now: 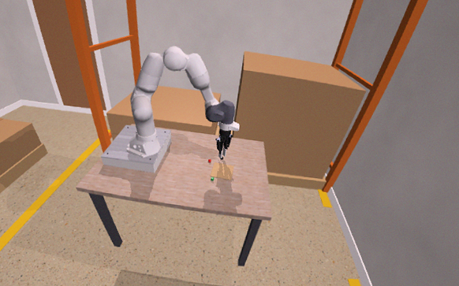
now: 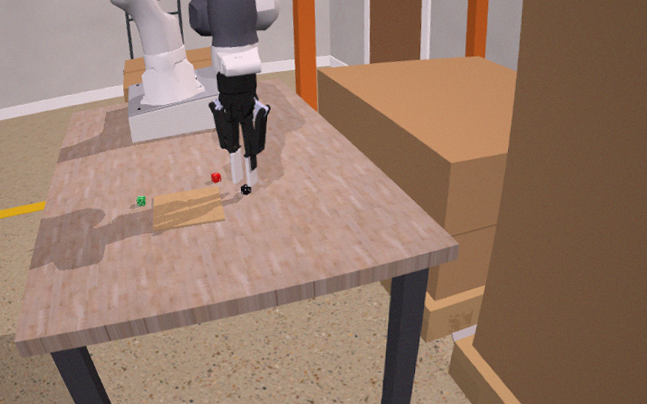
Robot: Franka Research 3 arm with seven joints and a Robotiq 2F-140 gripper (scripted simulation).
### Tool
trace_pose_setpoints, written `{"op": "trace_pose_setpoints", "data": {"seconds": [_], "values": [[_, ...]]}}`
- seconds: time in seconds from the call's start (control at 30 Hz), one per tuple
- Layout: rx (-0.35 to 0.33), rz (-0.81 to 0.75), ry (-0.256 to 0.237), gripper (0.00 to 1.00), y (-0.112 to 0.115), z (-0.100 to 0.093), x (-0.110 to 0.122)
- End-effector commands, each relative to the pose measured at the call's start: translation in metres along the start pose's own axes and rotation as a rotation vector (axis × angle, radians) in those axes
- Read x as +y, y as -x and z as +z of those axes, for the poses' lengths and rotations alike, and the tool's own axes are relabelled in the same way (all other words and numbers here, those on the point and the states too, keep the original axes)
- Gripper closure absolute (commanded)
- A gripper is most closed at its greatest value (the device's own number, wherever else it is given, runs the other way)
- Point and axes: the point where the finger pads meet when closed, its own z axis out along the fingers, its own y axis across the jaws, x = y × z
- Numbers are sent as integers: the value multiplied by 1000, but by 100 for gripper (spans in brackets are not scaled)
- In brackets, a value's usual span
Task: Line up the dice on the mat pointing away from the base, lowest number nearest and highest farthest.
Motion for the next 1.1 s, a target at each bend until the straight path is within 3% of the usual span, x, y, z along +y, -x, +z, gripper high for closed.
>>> {"op": "trace_pose_setpoints", "data": {"seconds": [0.0, 1.07], "values": [[-1, -3, -1, 81, 0, 1, 0], [-1, -3, -1, 81, 0, 22, 0]]}}
